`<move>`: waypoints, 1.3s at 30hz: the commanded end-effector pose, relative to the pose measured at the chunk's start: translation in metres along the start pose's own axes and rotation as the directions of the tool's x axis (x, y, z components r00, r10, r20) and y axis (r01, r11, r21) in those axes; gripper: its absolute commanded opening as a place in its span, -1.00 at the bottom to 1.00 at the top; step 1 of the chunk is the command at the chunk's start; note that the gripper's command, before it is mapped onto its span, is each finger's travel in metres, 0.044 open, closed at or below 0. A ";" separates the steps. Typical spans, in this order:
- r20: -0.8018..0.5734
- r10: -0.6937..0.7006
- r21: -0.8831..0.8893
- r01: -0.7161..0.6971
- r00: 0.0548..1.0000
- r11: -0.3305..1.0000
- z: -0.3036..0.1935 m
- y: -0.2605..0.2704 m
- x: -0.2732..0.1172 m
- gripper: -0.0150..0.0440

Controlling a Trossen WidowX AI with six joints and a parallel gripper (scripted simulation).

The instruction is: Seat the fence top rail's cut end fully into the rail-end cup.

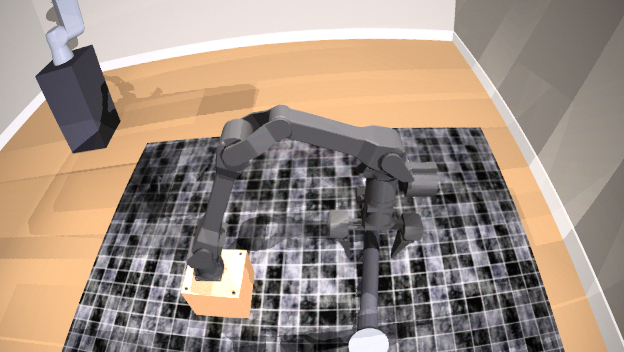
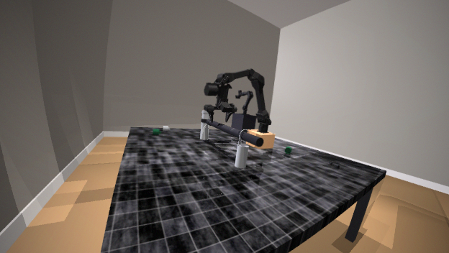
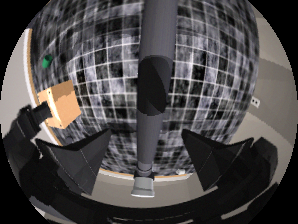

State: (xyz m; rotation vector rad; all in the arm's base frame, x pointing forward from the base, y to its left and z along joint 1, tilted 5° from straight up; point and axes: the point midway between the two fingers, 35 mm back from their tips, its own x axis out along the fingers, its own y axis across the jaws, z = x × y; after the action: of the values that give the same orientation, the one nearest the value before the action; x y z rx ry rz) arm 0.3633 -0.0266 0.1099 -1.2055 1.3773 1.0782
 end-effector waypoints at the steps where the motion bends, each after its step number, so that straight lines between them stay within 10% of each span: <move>1: 0.000 -0.003 0.000 0.003 1.000 1.000 0.000 0.000 -0.015 1.00; 39: 0.001 -0.003 -0.001 0.003 1.000 1.000 0.000 0.004 -0.047 1.00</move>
State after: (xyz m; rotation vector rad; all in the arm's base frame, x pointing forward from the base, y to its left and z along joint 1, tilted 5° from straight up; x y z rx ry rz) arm 0.3611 -0.0205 0.1562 -1.2114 1.3731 1.0802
